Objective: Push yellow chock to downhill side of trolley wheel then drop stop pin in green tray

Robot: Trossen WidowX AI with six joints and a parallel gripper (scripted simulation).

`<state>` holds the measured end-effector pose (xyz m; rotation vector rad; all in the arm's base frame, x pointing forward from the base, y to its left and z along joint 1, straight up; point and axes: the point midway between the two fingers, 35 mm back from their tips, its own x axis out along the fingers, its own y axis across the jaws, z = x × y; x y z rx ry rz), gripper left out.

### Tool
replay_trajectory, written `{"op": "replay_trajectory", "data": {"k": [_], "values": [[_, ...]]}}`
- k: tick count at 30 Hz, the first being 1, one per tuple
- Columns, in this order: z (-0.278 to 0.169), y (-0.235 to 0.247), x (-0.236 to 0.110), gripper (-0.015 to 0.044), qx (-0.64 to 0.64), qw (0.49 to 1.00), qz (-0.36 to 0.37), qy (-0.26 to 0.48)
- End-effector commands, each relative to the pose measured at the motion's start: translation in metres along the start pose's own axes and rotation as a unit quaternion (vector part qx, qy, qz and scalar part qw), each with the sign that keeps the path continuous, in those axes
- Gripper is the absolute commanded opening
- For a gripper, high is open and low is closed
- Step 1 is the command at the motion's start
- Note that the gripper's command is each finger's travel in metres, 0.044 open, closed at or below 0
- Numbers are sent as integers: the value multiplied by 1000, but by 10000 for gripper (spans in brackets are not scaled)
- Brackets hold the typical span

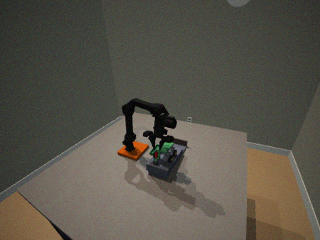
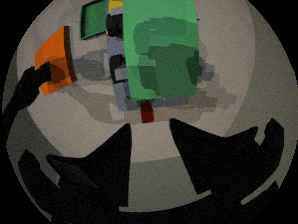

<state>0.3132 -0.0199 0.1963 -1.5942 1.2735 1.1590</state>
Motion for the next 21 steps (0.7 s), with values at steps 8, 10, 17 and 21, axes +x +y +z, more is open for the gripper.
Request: {"op": "replay_trajectory", "data": {"k": [8, 10, 17, 21], "values": [[-1, 1, 17, 190, -1, 1000, 1, 2], [-1, 1, 18, 190, -1, 1000, 1, 2], [-1, 1, 23, 190, -1, 1000, 1, 2], [-1, 0, 29, 190, -1, 1000, 1, 2]]}}
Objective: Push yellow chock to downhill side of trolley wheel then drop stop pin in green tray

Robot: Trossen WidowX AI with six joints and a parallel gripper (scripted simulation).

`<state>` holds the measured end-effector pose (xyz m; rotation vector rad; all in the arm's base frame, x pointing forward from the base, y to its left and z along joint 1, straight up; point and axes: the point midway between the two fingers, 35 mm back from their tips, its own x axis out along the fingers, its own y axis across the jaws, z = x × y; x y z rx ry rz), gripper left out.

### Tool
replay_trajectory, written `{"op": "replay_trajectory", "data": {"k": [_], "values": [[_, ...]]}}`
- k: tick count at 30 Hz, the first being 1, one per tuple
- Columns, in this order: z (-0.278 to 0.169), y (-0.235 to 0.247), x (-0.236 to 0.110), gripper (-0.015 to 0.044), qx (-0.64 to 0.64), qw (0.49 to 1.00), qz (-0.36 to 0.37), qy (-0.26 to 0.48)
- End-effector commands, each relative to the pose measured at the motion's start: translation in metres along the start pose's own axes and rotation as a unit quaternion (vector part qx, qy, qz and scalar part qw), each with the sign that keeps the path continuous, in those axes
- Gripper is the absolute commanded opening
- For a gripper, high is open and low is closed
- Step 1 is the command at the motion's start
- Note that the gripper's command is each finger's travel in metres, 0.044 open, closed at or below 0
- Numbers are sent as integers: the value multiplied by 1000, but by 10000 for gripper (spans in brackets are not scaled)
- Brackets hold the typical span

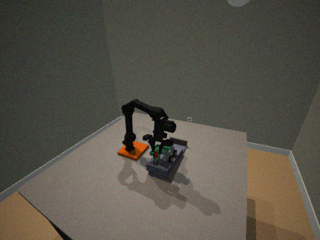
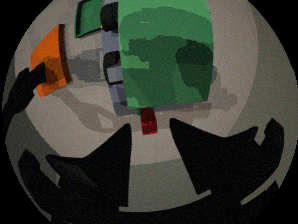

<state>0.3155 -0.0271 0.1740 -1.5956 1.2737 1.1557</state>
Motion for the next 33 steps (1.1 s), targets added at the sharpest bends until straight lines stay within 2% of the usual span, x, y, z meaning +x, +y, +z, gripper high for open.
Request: {"op": "replay_trajectory", "data": {"k": [1, 23, 28, 33], "values": [[0, 0, 7, 190, -2, 1000, 2, 1], [0, 1, 35, 190, -2, 1000, 2, 1], [0, 1, 31, 59, 0, 1000, 1, 1], [0, 1, 31, 25, 0, 1000, 1, 1]]}}
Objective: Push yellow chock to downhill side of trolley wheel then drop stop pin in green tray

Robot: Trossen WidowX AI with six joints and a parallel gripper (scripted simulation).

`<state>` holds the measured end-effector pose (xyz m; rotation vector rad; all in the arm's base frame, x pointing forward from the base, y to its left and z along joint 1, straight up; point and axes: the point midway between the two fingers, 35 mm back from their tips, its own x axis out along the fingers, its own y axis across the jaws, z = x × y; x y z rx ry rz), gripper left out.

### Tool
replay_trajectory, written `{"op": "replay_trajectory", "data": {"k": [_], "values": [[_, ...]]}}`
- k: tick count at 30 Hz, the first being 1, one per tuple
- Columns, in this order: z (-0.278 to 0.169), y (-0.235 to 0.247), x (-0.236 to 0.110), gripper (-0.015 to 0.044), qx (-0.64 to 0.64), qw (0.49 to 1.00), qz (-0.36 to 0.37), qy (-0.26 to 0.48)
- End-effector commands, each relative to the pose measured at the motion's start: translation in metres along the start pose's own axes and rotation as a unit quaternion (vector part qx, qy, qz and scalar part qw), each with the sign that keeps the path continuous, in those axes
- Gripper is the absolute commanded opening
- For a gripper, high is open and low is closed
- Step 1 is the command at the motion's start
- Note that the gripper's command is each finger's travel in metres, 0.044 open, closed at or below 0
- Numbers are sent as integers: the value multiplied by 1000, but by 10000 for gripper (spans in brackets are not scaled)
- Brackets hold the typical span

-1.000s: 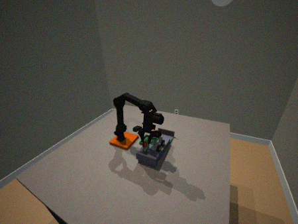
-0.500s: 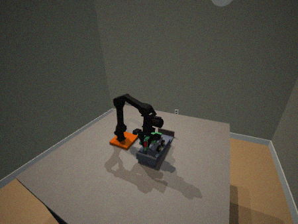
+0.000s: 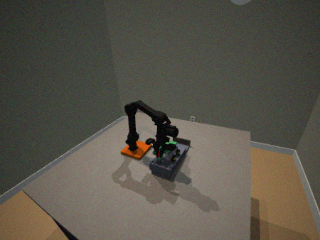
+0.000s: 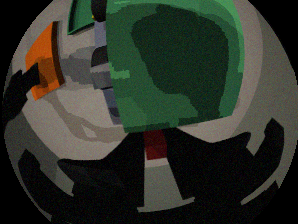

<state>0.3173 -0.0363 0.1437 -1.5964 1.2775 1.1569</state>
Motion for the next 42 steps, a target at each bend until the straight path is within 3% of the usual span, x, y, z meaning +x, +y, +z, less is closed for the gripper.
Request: {"op": "replay_trajectory", "data": {"k": [1, 42], "values": [[0, 0, -1, 19, 0, 1000, -1, 0], [-2, 2, -22, 0, -1, 1000, 0, 0]]}}
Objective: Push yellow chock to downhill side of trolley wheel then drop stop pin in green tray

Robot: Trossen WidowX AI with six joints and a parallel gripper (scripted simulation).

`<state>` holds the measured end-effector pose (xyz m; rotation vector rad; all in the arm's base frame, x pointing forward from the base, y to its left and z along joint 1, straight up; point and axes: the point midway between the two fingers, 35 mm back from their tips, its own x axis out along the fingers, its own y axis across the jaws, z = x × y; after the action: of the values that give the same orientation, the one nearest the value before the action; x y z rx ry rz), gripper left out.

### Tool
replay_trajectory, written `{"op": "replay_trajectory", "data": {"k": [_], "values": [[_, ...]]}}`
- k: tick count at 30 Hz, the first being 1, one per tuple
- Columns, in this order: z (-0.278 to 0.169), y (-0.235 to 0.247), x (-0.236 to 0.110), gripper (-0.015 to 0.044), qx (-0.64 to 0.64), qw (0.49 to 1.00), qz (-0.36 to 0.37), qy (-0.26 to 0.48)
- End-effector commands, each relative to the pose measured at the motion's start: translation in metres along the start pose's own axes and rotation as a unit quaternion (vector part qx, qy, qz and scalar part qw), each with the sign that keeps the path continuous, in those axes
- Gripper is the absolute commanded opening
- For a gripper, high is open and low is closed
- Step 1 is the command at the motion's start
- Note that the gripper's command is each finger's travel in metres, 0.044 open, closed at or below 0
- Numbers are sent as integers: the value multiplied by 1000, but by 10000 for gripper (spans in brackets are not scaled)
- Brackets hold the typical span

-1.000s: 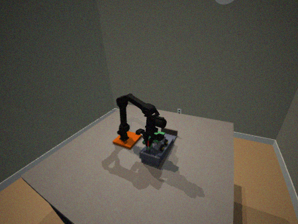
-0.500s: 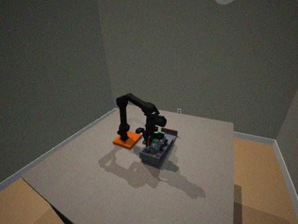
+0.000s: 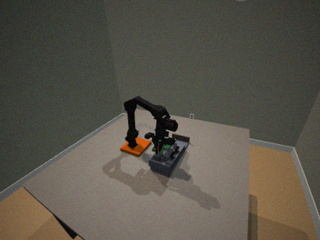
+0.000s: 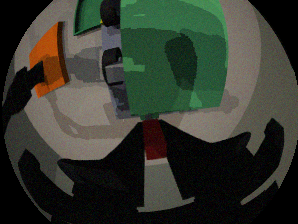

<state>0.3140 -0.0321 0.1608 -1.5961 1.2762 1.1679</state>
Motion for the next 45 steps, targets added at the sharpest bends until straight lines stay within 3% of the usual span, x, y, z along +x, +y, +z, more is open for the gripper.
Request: {"op": "replay_trajectory", "data": {"k": [1, 45], "values": [[-2, 0, -5, 0, 2, 1000, -2, 2], [-8, -1, -26, 0, 2, 1000, -2, 2]]}}
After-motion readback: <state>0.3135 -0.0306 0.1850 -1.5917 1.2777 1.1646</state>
